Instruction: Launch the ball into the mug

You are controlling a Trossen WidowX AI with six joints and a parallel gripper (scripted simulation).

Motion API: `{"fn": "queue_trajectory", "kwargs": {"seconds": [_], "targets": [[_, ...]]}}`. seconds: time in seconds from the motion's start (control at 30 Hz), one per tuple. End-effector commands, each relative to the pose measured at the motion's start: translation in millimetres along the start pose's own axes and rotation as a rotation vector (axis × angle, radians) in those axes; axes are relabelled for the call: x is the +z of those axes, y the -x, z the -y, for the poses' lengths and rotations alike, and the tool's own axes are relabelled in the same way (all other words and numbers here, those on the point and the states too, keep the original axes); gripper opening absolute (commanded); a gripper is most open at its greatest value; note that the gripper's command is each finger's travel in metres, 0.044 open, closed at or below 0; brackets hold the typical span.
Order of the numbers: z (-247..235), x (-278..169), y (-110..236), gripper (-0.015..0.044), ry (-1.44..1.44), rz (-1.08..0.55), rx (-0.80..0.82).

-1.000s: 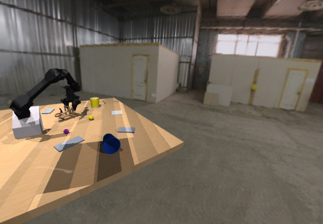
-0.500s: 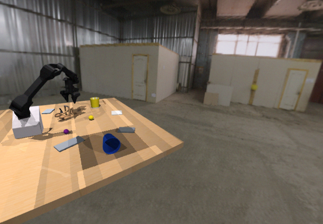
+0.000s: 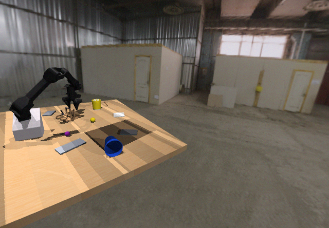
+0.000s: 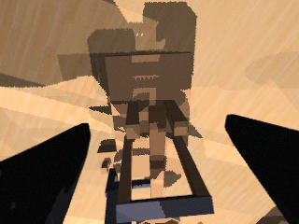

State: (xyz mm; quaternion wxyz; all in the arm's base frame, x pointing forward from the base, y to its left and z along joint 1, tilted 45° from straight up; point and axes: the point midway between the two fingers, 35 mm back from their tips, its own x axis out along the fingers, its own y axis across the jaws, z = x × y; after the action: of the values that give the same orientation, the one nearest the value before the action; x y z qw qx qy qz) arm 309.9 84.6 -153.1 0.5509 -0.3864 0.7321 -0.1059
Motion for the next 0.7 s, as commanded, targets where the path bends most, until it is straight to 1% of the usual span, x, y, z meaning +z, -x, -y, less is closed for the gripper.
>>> {"fn": "queue_trajectory", "kwargs": {"seconds": [0.0, 0.67], "targets": [[0.1, -2.2, -9.6, 0.044, 0.009, -0.009, -0.005], [0.7, -2.8, -42.4, 0.044, 0.009, -0.009, -0.007]]}}
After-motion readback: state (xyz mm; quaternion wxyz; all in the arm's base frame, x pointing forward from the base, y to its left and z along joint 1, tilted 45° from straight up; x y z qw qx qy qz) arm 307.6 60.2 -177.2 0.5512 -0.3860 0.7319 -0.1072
